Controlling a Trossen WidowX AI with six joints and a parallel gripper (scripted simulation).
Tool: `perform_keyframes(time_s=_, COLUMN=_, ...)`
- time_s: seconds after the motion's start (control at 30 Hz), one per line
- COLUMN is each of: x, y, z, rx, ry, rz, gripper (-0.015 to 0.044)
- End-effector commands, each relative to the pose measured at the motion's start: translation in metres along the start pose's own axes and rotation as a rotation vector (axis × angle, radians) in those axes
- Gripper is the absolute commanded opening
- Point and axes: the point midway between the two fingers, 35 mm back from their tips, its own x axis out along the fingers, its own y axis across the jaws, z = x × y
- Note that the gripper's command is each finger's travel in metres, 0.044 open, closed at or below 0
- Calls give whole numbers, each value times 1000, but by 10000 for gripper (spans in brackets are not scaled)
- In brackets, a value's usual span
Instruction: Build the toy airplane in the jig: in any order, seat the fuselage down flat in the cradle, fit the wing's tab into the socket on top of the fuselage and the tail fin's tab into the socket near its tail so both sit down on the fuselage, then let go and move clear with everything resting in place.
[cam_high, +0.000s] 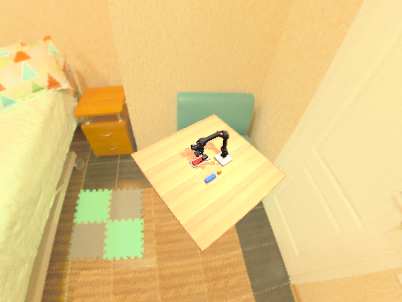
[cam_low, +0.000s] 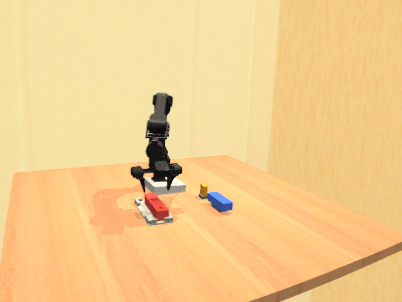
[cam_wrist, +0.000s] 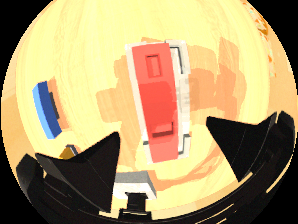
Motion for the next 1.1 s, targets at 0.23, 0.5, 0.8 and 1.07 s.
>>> perform_keyframes(time_s=0.23, x=-49, y=0, z=2, rx=-16, ry=-28, rz=-14, gripper=440)
perform_keyframes(time_s=0.5, x=-49, y=48, z=27, rx=-58, ry=-32, rz=-12, gripper=440)
perform_keyframes(time_s=0.8, x=-42, y=195, z=47, rx=-58, ry=-36, rz=4, gripper=440)
perform_keyframes(time_s=1.07, x=-38, y=254, z=36, rx=-59, ry=-33, rz=13, gripper=440)
